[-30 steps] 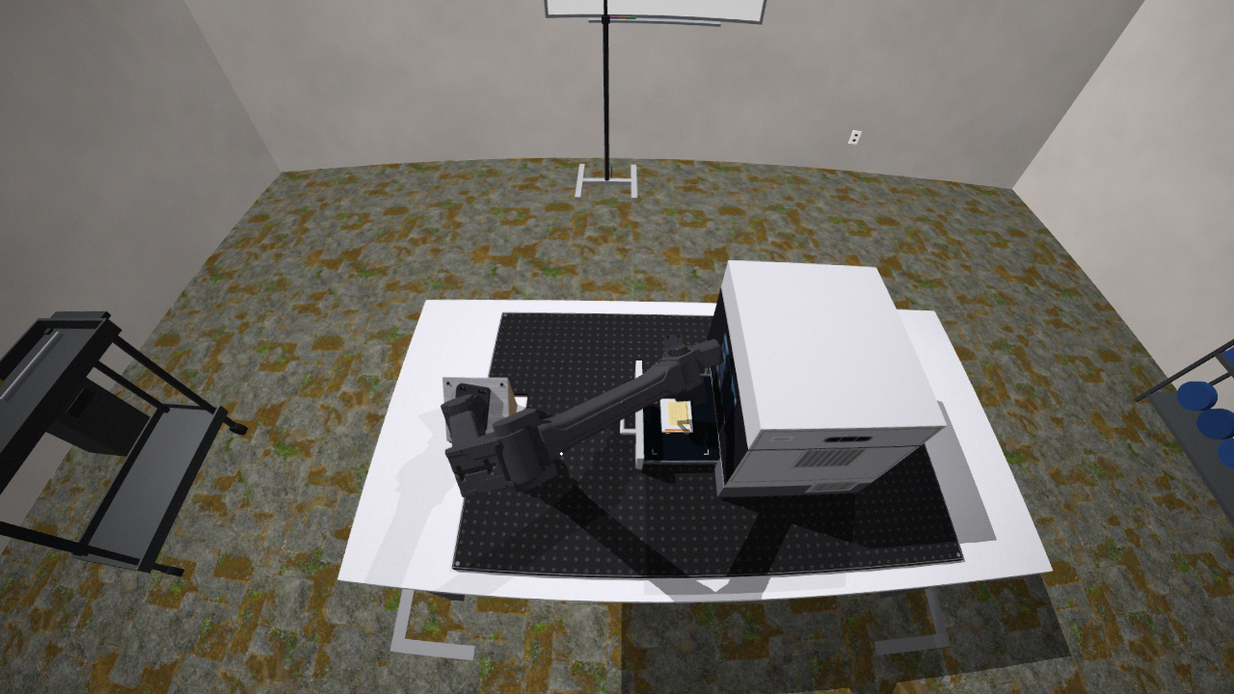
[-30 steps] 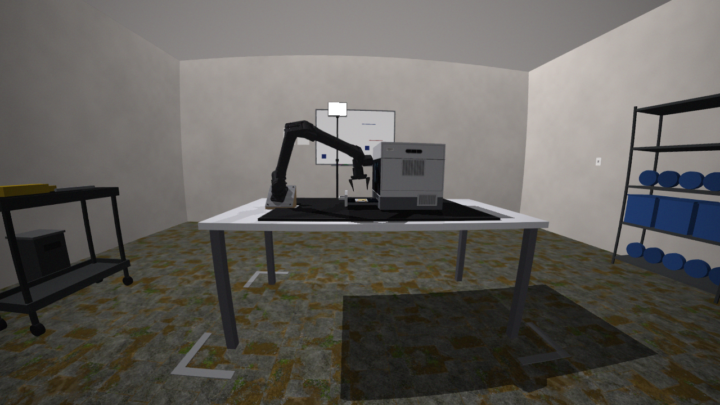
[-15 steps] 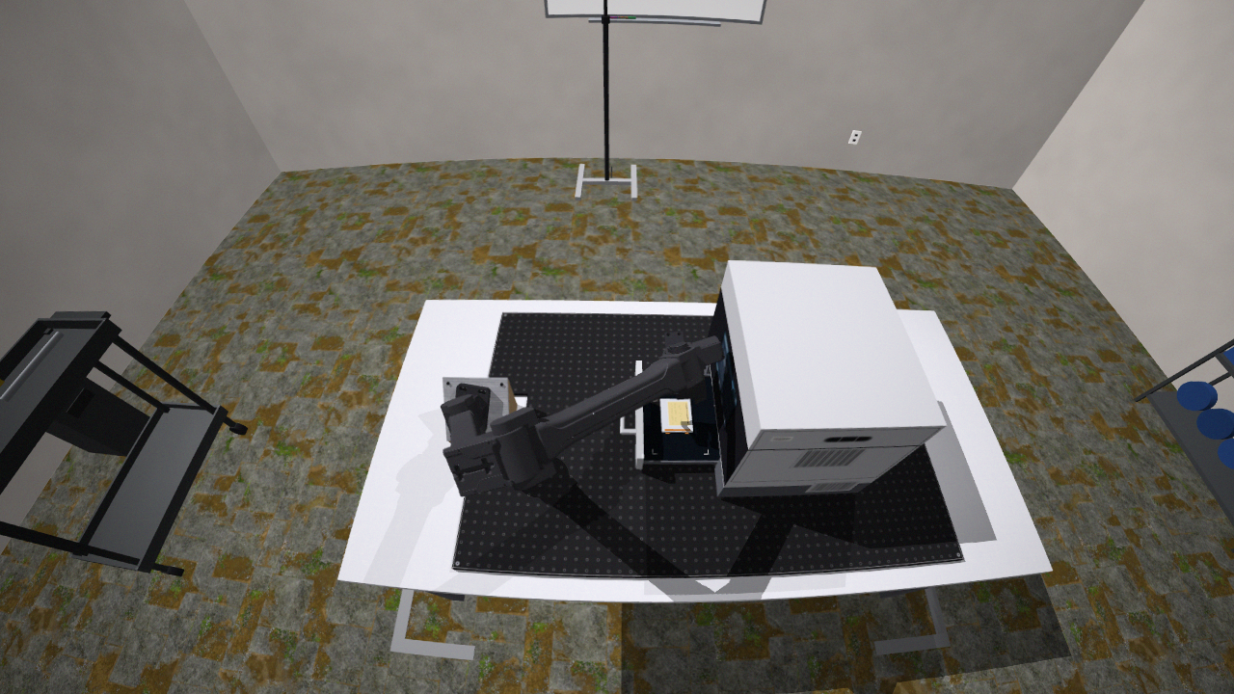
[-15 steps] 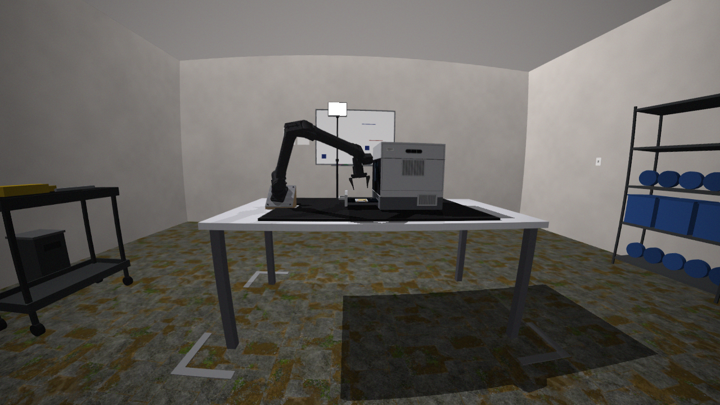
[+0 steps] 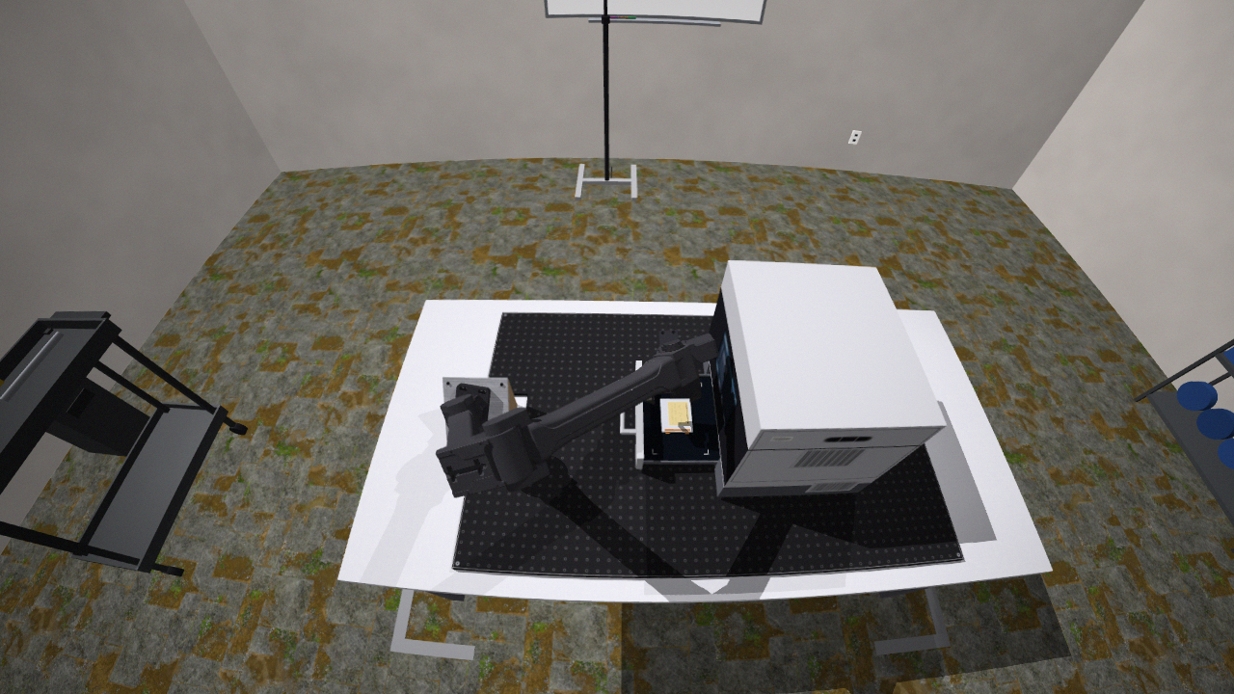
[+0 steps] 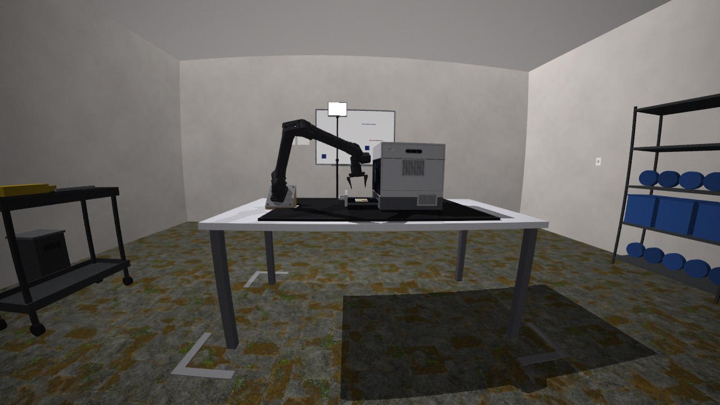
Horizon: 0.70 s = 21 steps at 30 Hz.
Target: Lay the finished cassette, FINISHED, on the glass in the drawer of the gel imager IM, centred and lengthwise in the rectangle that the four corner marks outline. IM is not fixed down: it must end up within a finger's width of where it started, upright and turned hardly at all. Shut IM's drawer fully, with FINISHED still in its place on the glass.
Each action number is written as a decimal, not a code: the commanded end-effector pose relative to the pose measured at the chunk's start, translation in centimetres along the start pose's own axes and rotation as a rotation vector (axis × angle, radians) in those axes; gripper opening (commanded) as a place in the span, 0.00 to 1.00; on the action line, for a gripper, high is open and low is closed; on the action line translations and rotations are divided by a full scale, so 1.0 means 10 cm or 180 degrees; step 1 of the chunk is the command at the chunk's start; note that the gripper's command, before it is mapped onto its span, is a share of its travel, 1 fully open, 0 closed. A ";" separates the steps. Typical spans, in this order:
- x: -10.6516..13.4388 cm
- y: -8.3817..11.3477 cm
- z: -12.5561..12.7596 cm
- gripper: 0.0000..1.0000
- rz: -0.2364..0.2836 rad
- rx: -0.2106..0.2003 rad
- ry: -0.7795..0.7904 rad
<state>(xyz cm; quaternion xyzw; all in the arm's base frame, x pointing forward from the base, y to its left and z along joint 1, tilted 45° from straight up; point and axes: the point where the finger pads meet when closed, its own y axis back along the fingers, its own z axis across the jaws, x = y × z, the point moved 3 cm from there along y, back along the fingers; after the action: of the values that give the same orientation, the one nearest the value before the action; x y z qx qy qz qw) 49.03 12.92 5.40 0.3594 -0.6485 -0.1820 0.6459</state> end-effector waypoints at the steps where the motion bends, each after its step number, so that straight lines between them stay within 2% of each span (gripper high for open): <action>1: -0.03 0.23 0.03 0.92 -0.0030 0.0090 0.0000; 9: -0.02 0.27 0.10 0.92 -0.0030 0.0089 0.0001; 10: -0.01 0.32 0.04 0.92 -0.0044 0.0126 -0.0038; 11: -0.02 0.29 0.12 0.92 -0.0029 0.0089 0.0001; 21: -0.02 0.37 0.22 0.92 -0.0031 0.0087 0.0001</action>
<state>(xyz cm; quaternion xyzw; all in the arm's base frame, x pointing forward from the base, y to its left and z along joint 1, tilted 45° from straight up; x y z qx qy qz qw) 46.72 13.50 6.27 0.3591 -0.6479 -0.1820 0.6466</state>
